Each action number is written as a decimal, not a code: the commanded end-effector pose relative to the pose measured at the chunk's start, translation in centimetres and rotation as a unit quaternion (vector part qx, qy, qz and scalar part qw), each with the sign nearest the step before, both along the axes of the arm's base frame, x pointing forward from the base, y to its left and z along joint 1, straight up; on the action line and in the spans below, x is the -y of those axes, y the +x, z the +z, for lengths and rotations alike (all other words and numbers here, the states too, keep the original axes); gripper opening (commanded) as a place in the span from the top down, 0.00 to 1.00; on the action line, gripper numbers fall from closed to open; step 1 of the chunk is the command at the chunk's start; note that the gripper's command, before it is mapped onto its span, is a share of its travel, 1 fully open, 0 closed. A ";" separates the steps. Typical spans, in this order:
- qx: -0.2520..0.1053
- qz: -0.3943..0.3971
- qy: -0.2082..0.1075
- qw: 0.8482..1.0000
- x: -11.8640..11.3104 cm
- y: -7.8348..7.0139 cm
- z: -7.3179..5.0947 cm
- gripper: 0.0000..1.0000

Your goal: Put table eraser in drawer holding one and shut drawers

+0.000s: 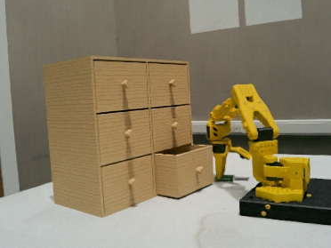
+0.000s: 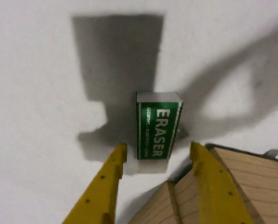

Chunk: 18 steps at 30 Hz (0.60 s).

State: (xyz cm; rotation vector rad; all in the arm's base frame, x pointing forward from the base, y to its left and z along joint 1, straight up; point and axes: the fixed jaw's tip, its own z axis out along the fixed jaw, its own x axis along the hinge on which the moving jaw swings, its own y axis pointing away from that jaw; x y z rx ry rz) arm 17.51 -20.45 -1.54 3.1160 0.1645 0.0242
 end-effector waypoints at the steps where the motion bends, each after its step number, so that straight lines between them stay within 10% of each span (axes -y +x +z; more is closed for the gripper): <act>1: -0.006 0.001 0.007 1.000 -0.3 -0.2 -0.6 0.73; 18: -0.006 0.001 0.007 1.000 -0.4 -0.4 -1.0 0.73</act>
